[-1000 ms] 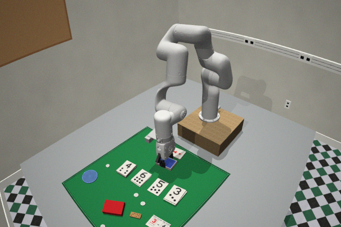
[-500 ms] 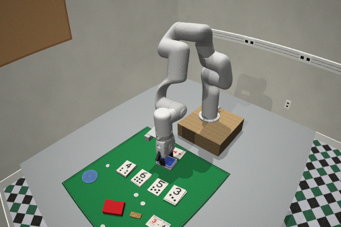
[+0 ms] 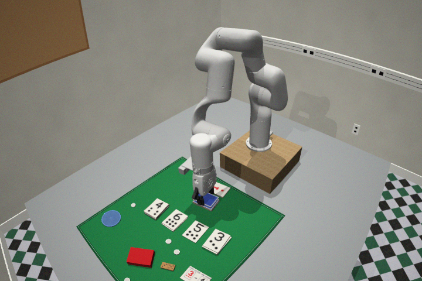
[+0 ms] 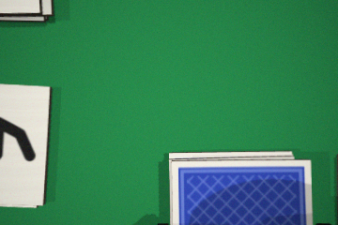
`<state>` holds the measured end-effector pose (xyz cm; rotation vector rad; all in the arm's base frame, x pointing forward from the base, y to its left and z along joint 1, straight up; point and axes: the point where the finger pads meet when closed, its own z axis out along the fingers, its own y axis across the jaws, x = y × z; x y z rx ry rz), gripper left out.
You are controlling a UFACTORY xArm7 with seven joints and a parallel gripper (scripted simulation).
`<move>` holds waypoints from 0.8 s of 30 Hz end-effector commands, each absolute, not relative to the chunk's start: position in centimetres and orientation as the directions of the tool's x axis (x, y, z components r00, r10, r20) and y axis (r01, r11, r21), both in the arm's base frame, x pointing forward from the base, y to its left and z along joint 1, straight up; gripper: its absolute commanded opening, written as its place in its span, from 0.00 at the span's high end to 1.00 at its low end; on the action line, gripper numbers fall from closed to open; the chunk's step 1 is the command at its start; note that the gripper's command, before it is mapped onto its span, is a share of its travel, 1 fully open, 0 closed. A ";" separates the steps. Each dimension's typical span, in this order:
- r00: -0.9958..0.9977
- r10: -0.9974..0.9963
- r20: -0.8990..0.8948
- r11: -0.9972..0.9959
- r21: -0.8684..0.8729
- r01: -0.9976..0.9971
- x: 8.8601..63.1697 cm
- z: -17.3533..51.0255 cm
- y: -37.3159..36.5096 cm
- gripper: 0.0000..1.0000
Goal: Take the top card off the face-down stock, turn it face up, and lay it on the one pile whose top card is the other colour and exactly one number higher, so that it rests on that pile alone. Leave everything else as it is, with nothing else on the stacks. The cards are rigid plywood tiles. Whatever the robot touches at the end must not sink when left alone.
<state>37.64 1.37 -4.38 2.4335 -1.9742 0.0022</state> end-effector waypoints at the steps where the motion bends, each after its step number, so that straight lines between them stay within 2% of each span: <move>1: 0.208 -0.978 0.007 -0.208 0.002 -0.978 37.9 -4.3 1.1 0.26; 24: 0.221 -0.975 0.007 -0.221 0.002 -0.975 38.4 -4.3 -1.0 0.26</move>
